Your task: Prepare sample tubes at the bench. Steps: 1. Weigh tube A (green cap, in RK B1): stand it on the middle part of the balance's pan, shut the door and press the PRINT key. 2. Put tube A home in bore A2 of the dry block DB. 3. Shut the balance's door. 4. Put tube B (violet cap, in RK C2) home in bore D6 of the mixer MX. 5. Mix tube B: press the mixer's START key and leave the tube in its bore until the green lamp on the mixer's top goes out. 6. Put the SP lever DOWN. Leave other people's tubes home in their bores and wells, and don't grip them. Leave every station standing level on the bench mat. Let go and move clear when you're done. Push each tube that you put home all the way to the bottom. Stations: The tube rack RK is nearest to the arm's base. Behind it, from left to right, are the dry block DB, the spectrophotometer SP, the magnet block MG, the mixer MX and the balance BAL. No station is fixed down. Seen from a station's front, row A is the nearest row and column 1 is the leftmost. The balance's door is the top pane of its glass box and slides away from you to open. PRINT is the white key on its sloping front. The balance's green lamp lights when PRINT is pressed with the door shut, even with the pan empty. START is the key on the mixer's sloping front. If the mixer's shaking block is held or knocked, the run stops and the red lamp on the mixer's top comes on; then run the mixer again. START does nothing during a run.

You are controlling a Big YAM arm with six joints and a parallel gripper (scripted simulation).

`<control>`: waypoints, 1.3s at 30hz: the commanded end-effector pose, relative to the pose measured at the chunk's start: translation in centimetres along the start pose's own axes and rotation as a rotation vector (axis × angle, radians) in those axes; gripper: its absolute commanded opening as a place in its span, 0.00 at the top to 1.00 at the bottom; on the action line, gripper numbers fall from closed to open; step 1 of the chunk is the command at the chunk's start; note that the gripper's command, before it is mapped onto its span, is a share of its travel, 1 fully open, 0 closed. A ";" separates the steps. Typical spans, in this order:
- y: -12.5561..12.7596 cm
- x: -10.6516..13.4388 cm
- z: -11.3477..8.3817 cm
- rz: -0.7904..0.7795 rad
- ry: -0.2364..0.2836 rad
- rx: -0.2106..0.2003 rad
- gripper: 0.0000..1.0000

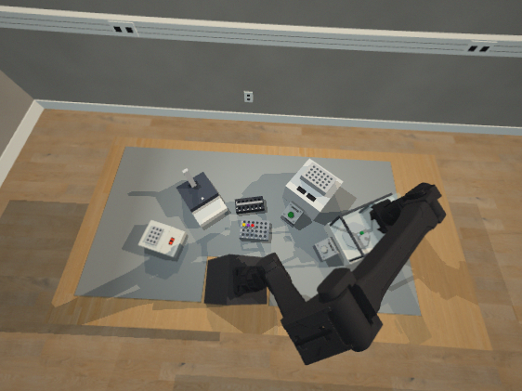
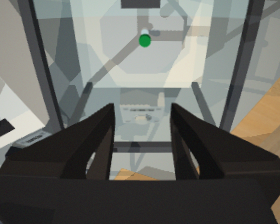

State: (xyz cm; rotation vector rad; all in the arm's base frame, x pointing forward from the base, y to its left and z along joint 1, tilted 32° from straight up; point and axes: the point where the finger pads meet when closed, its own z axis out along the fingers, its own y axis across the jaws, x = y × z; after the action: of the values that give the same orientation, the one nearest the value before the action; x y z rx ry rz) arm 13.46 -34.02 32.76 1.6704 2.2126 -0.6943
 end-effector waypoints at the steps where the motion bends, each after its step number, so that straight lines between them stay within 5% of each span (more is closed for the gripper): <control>1: 0.3 -1.7 -1.9 0.008 -0.025 -0.009 0.64; 6: -0.2 -1.5 -4.0 0.019 -0.054 -0.014 0.64; 9: -0.1 -0.9 -2.3 0.008 -0.021 -0.005 0.64; 39: -0.1 -0.9 -2.3 0.008 -0.021 -0.005 0.64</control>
State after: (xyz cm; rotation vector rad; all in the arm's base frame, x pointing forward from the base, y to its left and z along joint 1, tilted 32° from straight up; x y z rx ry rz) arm 13.56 -33.40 33.49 1.6720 2.2193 -0.6907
